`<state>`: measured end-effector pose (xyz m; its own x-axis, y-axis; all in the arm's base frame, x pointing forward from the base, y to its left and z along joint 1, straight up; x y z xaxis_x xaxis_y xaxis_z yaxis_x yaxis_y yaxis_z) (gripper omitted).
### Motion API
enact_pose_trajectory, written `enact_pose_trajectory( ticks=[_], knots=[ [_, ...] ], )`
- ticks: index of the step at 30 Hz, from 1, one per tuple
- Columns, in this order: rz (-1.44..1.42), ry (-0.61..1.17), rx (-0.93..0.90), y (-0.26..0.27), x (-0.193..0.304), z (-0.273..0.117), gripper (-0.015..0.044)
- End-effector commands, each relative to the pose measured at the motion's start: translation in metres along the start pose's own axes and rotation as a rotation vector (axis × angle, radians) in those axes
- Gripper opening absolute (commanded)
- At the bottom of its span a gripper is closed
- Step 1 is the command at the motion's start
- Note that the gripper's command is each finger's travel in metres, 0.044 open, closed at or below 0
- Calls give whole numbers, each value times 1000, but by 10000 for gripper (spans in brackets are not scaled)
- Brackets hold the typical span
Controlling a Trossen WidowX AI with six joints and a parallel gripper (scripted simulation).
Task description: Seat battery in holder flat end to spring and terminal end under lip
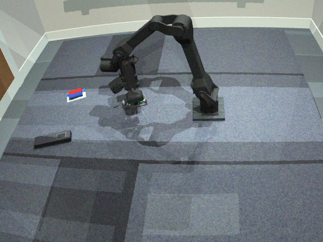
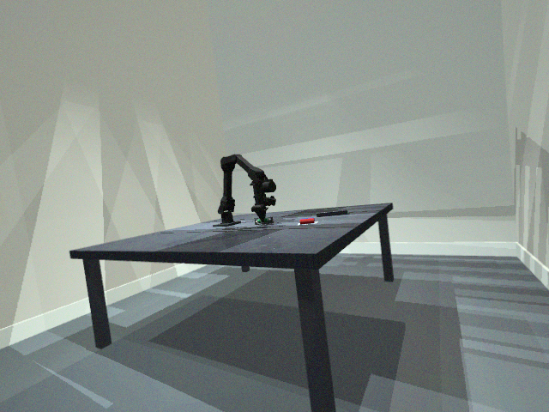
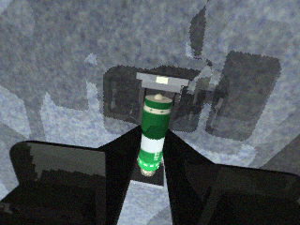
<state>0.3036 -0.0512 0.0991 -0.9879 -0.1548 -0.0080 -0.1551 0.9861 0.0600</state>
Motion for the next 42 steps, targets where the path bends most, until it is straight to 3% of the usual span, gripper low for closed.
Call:
enact_pose_trajectory(
  ticks=[1,26,30,42],
  knots=[
    [4,17,4,0,-2,1,67],
    [4,19,3,2,-13,0,67],
    [4,19,3,2,-13,0,170],
    [2,21,0,3,-12,-14,170]
  ],
)
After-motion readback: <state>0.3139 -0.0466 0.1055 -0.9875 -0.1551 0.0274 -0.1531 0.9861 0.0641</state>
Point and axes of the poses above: the point midway between the two fingers, 35 mm back from their tips, its own z axis out along the fingers, its own y axis across the jaws, x = y × z, the point moved 6 cm from there along -z, back along the fingers, and after that the axes turned 11 degrees about z, right-handed, at the moved point
